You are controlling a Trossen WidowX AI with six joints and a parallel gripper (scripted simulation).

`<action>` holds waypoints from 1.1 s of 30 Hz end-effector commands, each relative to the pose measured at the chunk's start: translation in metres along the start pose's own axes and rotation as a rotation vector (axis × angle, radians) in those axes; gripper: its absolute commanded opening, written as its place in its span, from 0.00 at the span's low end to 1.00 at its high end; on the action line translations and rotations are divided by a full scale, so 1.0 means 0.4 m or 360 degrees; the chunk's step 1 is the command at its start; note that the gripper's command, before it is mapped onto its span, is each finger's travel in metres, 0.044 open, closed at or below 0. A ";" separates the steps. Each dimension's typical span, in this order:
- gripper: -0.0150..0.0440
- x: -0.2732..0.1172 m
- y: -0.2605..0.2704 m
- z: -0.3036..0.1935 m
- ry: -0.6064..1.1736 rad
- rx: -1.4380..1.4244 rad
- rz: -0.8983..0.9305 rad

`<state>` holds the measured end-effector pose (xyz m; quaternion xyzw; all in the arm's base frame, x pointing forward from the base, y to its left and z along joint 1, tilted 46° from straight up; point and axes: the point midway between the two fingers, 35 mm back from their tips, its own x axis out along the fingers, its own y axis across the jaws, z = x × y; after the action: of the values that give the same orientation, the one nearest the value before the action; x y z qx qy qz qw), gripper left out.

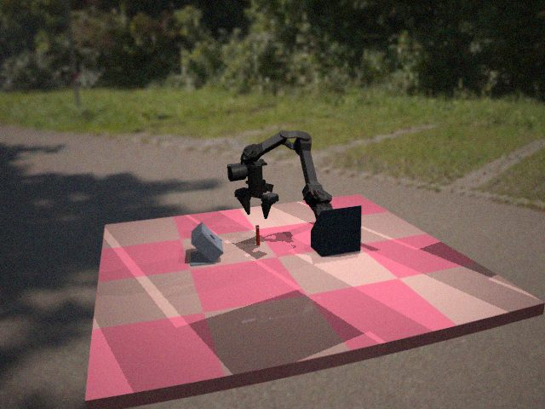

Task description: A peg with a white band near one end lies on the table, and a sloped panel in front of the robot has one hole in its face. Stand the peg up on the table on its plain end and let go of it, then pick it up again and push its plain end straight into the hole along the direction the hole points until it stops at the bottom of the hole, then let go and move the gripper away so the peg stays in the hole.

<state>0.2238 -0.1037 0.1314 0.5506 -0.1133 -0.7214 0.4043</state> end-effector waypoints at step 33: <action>1.00 0.013 0.002 -0.001 -0.0001 -0.1387 0.0007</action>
<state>0.2248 -0.1072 0.1290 0.3518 0.1750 -0.7078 0.5871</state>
